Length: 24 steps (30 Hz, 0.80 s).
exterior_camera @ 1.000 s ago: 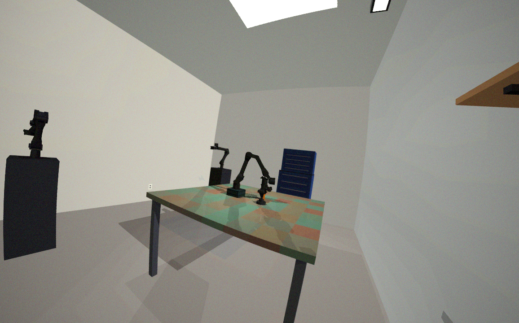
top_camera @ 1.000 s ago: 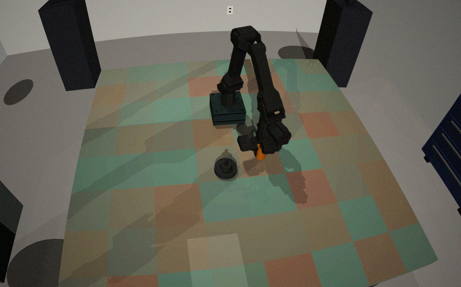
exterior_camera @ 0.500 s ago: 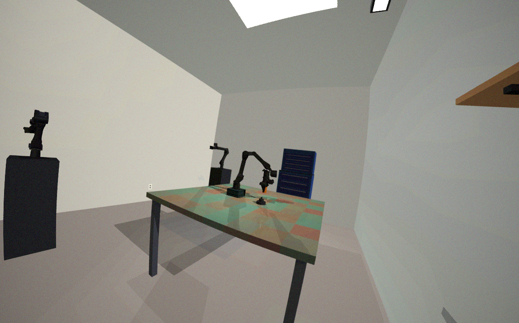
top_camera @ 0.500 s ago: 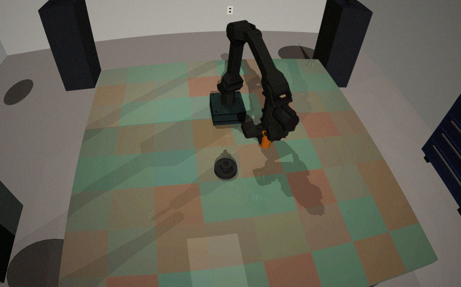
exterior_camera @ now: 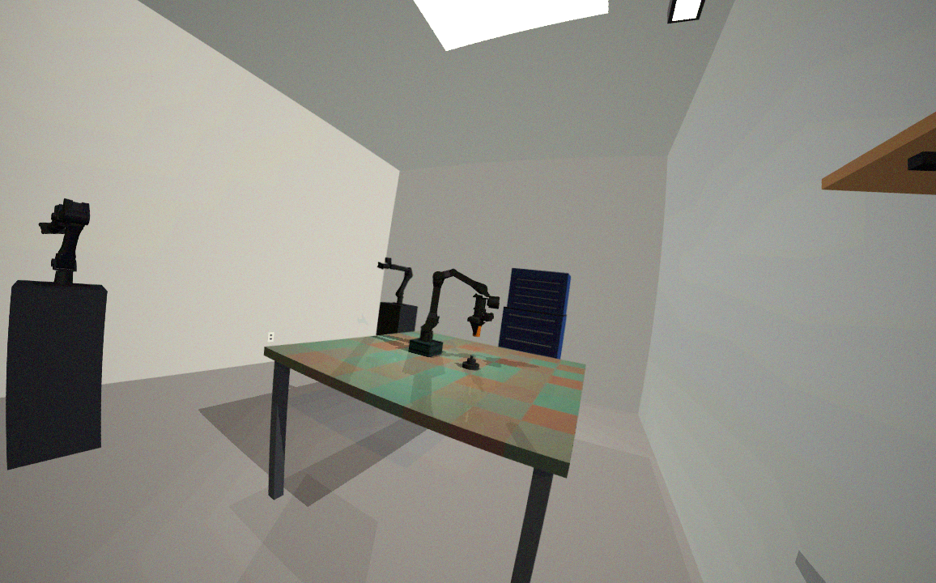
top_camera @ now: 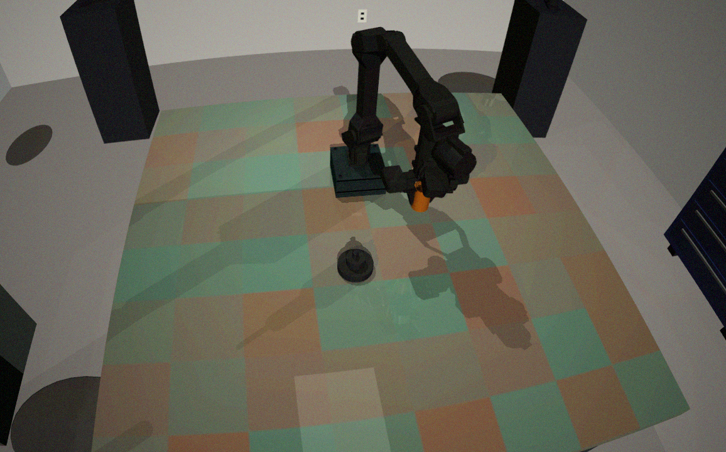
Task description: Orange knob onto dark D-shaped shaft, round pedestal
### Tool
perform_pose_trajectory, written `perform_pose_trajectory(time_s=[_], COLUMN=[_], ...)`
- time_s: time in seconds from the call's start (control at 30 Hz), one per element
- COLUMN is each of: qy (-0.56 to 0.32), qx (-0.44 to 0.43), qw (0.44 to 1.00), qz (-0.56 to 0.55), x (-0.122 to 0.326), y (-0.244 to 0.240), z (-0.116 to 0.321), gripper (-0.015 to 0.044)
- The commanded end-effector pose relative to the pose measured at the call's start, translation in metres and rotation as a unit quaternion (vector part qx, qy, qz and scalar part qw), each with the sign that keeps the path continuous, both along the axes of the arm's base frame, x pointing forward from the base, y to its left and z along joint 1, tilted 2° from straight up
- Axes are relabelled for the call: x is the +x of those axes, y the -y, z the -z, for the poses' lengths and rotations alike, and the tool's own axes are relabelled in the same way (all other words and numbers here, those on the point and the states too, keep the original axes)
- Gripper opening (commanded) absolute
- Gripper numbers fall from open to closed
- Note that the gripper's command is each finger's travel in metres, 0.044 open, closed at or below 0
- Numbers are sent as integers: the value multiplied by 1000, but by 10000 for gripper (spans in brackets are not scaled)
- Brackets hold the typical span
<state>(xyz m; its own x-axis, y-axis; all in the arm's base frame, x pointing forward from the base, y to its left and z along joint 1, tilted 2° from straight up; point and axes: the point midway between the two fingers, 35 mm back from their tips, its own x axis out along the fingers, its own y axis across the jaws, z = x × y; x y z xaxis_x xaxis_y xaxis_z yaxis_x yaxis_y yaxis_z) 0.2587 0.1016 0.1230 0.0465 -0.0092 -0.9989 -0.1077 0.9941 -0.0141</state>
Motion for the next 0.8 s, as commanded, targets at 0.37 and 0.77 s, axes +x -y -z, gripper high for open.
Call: perform_pose_trajectory(time_s=[0.37, 0.77], qy=[2, 2], qx=[-1, -3], qw=[1000, 1000], qz=[1, 1], x=[24, 40], y=[34, 65], z=[10, 20], gripper=[0, 0])
